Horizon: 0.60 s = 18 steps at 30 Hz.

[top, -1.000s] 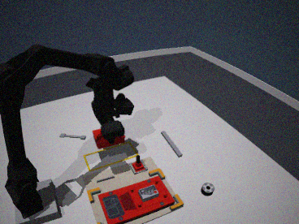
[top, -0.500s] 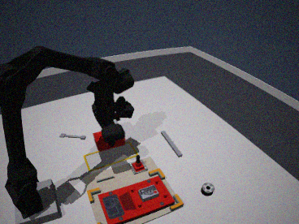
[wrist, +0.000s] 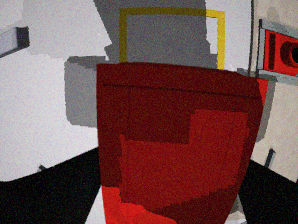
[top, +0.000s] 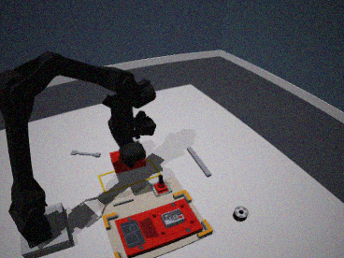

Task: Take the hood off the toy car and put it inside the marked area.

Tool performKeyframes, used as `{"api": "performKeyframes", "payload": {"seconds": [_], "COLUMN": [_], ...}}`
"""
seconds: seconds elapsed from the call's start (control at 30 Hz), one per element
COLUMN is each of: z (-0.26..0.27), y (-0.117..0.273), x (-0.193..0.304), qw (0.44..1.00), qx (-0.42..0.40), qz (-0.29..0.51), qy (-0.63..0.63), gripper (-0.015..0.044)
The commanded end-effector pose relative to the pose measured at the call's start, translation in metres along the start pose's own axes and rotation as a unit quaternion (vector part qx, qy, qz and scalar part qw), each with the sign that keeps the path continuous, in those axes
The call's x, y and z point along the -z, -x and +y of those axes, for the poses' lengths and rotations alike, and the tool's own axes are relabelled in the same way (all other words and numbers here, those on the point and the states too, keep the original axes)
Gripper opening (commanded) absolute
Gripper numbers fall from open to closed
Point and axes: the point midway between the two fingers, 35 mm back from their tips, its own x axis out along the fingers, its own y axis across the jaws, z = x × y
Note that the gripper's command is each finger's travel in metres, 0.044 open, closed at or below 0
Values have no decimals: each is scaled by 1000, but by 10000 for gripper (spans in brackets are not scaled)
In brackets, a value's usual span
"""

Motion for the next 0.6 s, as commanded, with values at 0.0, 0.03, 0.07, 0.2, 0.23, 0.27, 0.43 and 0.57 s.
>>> {"api": "performKeyframes", "payload": {"seconds": [0.0,0.03,0.07,0.2,0.23,0.27,0.43,0.57], "z": [0,0,0,0,0,0,0,0], "y": [-4,-5,-6,-9,-10,-11,-15,-18], "x": [1,1,1,1,1,1,2,2], "qw": [1000,1000,1000,1000,1000,1000,1000,1000], "qx": [-1,-1,-1,-1,-1,-1,-1,-1], "qz": [2,2,2,2,2,2,2,2], "qy": [-2,-2,-2,-2,-2,-2,-2,-2], "gripper": [0,0,0,0,0,0,0,0]}}
